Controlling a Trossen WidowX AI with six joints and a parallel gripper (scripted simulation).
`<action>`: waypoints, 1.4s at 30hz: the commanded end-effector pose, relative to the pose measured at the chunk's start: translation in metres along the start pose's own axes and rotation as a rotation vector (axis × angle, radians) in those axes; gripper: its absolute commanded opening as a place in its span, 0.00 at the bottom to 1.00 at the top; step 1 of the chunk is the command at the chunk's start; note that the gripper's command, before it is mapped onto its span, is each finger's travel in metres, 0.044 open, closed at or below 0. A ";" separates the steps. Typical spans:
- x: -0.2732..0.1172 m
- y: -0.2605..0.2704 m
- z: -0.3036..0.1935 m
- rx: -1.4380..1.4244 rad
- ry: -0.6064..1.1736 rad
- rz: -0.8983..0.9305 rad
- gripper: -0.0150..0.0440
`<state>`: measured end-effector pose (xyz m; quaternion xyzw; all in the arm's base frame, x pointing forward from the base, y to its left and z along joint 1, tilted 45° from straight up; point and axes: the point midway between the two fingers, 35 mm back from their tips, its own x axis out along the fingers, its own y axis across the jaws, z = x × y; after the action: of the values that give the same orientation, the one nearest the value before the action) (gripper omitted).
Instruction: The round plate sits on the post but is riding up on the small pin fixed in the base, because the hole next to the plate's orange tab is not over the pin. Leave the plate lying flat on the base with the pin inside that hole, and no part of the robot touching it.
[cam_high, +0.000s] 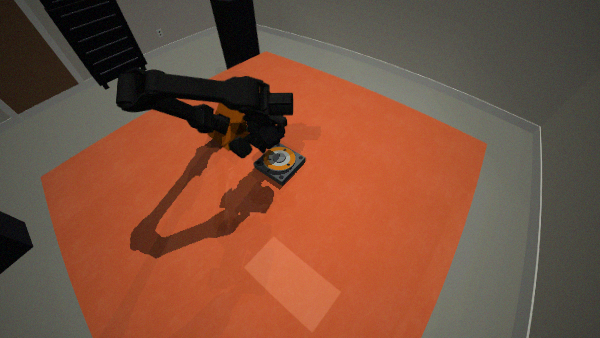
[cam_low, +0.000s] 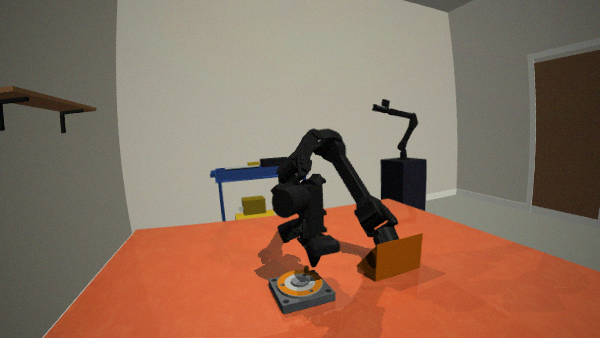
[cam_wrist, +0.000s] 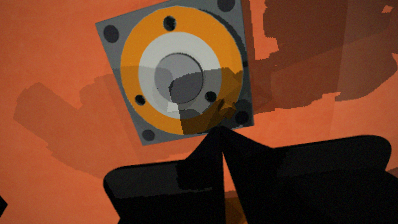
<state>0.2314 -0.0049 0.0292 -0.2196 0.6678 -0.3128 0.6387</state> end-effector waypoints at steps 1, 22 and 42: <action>0.008 0.000 -0.001 -0.004 -0.001 -0.004 0.25; 0.009 -0.019 0.018 -0.003 -0.002 -0.005 0.25; 0.008 -0.025 0.033 -0.003 -0.002 -0.006 0.25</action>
<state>0.2586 -0.0313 0.0412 -0.2208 0.6666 -0.3132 0.6393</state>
